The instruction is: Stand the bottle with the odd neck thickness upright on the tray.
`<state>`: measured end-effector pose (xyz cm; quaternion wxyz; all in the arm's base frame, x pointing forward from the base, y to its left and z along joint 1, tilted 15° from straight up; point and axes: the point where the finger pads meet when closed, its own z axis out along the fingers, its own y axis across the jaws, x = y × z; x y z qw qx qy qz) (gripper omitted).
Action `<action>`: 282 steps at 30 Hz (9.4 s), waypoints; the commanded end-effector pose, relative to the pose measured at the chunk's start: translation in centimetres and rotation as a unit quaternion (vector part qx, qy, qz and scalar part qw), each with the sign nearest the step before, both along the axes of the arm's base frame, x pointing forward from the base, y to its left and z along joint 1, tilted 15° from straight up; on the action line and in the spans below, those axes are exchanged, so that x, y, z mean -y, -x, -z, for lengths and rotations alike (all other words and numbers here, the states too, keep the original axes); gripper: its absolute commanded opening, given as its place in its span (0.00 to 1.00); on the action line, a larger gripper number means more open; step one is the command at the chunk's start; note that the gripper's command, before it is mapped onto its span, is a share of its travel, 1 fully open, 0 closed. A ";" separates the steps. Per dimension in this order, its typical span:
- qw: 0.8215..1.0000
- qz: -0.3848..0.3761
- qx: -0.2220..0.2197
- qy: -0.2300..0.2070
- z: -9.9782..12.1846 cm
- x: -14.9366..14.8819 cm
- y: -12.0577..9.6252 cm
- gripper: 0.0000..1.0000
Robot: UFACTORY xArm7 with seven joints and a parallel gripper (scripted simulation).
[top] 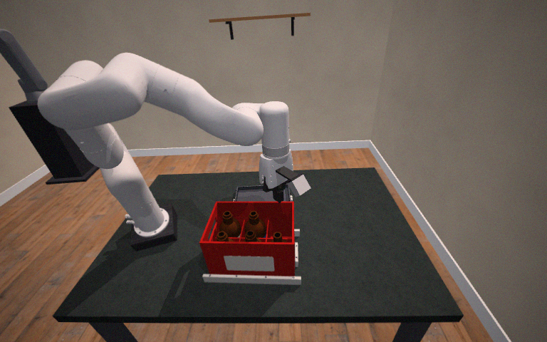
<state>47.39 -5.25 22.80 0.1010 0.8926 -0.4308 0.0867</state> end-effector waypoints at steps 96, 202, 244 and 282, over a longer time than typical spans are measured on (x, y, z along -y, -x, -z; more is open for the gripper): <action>1.000 -0.001 0.002 0.000 -0.6 7.0 18.2 0.65; 1.000 -0.001 0.002 0.000 3.6 8.2 17.8 0.65; 1.000 -0.001 0.002 0.000 6.5 9.0 17.6 0.65; 1.000 -0.001 0.002 0.000 7.5 9.2 17.5 0.00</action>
